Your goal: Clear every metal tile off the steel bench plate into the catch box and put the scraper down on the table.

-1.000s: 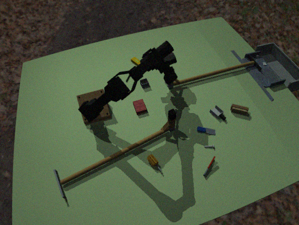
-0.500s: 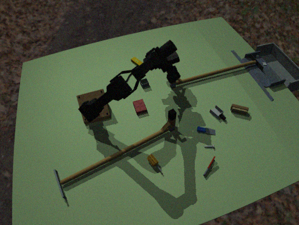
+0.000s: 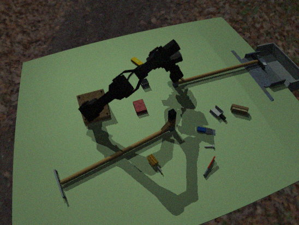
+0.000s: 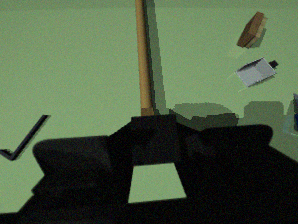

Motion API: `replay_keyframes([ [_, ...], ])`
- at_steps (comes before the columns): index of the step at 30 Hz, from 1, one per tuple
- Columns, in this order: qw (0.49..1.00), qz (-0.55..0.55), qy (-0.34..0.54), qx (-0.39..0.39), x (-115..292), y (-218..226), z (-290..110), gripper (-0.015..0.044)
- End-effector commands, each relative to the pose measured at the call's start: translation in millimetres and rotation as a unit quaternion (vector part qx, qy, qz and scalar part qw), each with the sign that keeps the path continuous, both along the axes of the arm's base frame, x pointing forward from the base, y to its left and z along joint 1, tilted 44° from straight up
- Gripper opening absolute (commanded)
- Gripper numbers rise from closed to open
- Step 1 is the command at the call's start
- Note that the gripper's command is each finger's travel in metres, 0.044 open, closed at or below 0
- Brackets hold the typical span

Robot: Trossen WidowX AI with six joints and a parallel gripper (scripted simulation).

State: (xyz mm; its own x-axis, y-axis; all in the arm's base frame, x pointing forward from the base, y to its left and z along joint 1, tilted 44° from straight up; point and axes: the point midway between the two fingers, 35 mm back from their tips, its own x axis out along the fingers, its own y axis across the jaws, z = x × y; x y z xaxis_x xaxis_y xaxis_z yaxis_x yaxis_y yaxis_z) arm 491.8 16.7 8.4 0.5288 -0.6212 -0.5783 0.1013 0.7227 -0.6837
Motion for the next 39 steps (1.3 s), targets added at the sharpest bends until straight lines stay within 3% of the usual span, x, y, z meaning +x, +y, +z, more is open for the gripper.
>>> replay_keyframes([
  [1,1.000,0.004,-0.005,0.002,7,3,4,0.0000],
  [39,1.000,0.004,-0.007,0.002,47,-4,6,0.0000],
])
